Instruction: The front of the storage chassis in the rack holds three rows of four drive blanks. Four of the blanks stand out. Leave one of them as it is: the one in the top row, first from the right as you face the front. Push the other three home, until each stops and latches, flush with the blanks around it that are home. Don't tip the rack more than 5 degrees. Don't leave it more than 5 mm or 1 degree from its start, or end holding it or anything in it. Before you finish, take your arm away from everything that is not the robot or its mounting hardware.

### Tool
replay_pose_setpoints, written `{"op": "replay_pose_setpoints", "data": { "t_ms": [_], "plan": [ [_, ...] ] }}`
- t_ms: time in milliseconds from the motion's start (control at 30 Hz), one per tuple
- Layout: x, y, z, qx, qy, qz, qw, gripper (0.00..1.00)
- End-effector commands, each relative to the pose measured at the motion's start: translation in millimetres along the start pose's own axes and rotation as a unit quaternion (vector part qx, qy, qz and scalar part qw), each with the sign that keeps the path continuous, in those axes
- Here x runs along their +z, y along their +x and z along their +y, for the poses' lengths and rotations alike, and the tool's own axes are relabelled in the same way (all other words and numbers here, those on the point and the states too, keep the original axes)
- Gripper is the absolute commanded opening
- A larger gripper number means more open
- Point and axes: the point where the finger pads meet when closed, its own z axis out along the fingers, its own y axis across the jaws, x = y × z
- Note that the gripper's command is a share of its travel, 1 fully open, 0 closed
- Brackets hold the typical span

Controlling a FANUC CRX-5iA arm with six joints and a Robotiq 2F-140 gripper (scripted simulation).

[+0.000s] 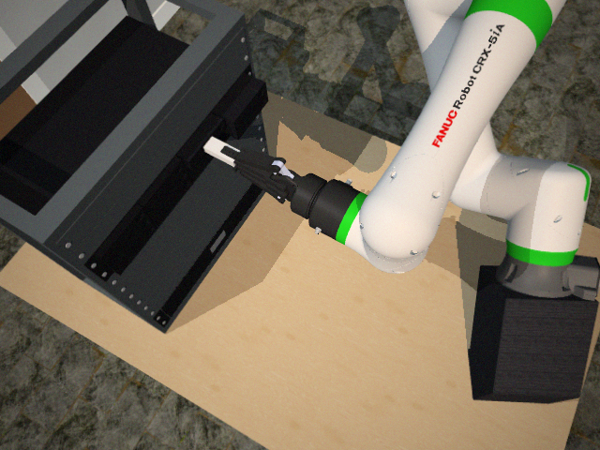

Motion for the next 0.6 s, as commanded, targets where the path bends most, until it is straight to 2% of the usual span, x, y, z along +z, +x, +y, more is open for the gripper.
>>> {"op": "replay_pose_setpoints", "data": {
  "t_ms": [0, 567],
  "plan": [
    [1.0, 0.2, 0.4, 0.000, 0.000, 0.000, 1.000, 0.00],
    [4.0, 0.2, 0.4, 0.000, 0.000, 0.000, 1.000, 0.00]
  ]
}}
